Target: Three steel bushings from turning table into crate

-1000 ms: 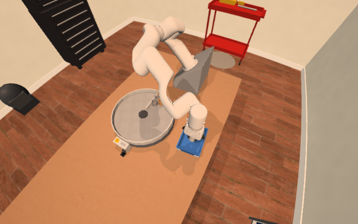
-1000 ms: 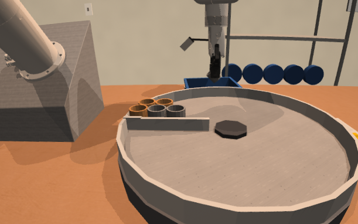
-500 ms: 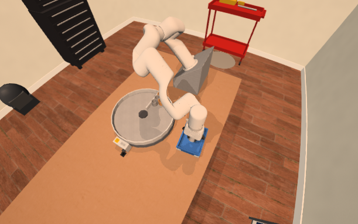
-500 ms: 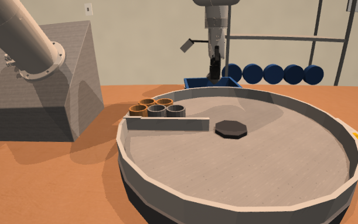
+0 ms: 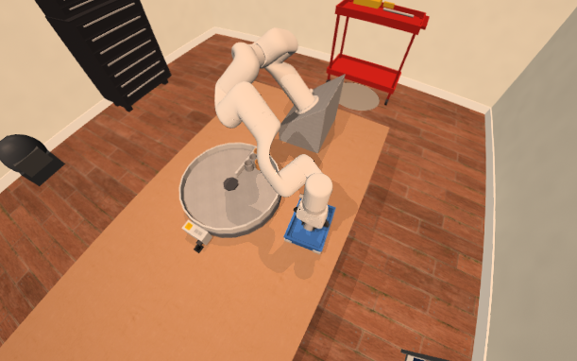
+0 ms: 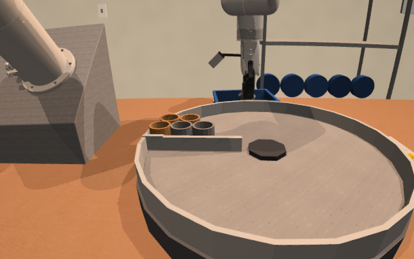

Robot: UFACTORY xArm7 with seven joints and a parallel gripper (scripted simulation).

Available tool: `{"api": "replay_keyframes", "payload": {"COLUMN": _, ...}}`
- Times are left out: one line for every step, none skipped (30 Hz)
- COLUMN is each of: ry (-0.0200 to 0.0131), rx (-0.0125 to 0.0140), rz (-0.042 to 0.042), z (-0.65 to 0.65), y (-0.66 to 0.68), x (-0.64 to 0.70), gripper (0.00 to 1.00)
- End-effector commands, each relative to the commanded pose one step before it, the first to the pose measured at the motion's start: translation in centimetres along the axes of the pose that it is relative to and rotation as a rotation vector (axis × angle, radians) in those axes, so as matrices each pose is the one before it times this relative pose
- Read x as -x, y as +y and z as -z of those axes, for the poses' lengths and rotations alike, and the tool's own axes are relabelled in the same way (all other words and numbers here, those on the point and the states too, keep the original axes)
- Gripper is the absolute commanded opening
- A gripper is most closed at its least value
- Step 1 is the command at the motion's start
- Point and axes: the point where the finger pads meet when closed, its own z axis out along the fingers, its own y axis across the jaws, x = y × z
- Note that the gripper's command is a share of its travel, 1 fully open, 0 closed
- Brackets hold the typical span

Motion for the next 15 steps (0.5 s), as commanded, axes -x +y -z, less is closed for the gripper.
{"api": "replay_keyframes", "payload": {"ry": -0.00295, "rx": 0.00348, "rz": -0.00031, "z": -0.552, "y": 0.132, "x": 0.119, "gripper": 0.00}}
{"api": "replay_keyframes", "payload": {"ry": 0.00000, "rx": 0.00000, "rz": 0.00000, "z": -0.132, "y": -0.001, "x": 0.000, "gripper": 0.00}}
{"api": "replay_keyframes", "payload": {"ry": 0.00000, "rx": 0.00000, "rz": 0.00000, "z": -0.121, "y": -0.001, "x": 0.000, "gripper": 0.00}}
{"api": "replay_keyframes", "payload": {"ry": 0.00000, "rx": 0.00000, "rz": 0.00000, "z": -0.109, "y": -0.001, "x": 0.000, "gripper": 0.00}}
{"api": "replay_keyframes", "payload": {"ry": 0.00000, "rx": 0.00000, "rz": 0.00000, "z": -0.096, "y": 0.000, "x": 0.001, "gripper": 0.00}}
{"api": "replay_keyframes", "payload": {"ry": 0.00000, "rx": 0.00000, "rz": 0.00000, "z": -0.083, "y": 0.000, "x": 0.000, "gripper": 0.00}}
{"api": "replay_keyframes", "payload": {"ry": 0.00000, "rx": 0.00000, "rz": 0.00000, "z": -0.071, "y": 0.000, "x": 0.000, "gripper": 0.00}}
{"api": "replay_keyframes", "payload": {"ry": 0.00000, "rx": 0.00000, "rz": 0.00000, "z": -0.058, "y": 0.000, "x": 0.000, "gripper": 0.00}}
{"api": "replay_keyframes", "payload": {"ry": 0.00000, "rx": 0.00000, "rz": 0.00000, "z": -0.046, "y": 0.000, "x": 0.000, "gripper": 0.00}}
{"api": "replay_keyframes", "payload": {"ry": 0.00000, "rx": 0.00000, "rz": 0.00000, "z": 0.000, "y": 0.000, "x": 0.000, "gripper": 0.00}}
{"api": "replay_keyframes", "payload": {"ry": 0.00000, "rx": 0.00000, "rz": 0.00000, "z": 0.000, "y": 0.000, "x": 0.000, "gripper": 0.00}}
{"api": "replay_keyframes", "payload": {"ry": 0.00000, "rx": 0.00000, "rz": 0.00000, "z": -0.035, "y": 0.000, "x": 0.000, "gripper": 0.00}}
{"api": "replay_keyframes", "payload": {"ry": 0.00000, "rx": 0.00000, "rz": 0.00000, "z": -0.025, "y": 0.000, "x": 0.000, "gripper": 0.00}}
{"api": "replay_keyframes", "payload": {"ry": 0.00000, "rx": 0.00000, "rz": 0.00000, "z": -0.016, "y": 0.000, "x": 0.000, "gripper": 0.00}}
{"api": "replay_keyframes", "payload": {"ry": 0.00000, "rx": 0.00000, "rz": 0.00000, "z": -0.008, "y": 0.000, "x": 0.000, "gripper": 0.00}}
